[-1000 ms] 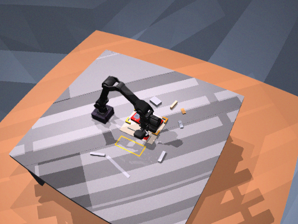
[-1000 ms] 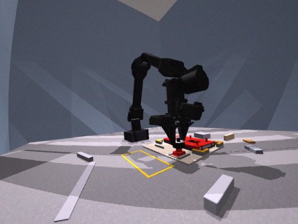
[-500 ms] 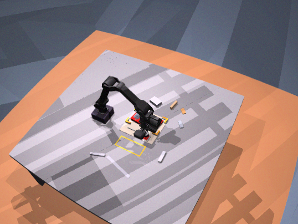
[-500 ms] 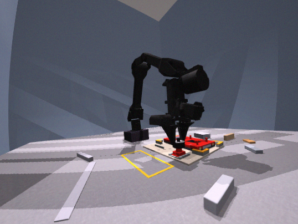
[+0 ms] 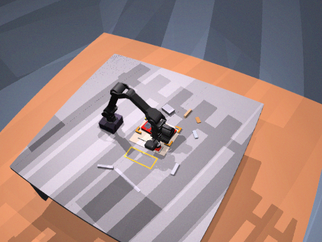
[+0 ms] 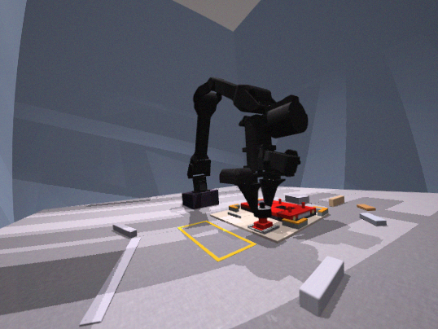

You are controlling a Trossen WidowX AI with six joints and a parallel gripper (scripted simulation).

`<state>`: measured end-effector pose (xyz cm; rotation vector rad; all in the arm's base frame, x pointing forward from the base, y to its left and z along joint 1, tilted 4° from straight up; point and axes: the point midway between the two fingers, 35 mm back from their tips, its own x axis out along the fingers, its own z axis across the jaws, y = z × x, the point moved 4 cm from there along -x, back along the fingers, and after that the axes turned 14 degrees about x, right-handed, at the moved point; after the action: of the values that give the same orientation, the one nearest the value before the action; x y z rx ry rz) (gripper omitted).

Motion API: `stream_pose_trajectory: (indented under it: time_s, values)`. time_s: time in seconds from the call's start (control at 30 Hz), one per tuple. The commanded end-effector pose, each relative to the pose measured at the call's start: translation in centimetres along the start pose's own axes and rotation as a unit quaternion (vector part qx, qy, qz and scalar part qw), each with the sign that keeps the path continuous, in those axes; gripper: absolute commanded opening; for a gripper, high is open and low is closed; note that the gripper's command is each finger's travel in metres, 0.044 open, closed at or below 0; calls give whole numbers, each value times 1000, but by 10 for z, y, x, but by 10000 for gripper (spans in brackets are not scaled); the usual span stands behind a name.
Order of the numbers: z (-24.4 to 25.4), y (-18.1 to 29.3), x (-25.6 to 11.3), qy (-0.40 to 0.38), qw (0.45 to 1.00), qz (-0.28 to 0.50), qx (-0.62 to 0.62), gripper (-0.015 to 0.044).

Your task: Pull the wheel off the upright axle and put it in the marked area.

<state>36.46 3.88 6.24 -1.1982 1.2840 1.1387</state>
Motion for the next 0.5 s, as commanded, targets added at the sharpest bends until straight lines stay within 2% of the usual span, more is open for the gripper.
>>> stream_pose_trajectory:
  time_s: [0.0, 0.47]
  values:
    - [0, 1, -12, 0, 1000, -6, 1, 0]
    - [0, 1, -16, 0, 1000, -6, 1, 0]
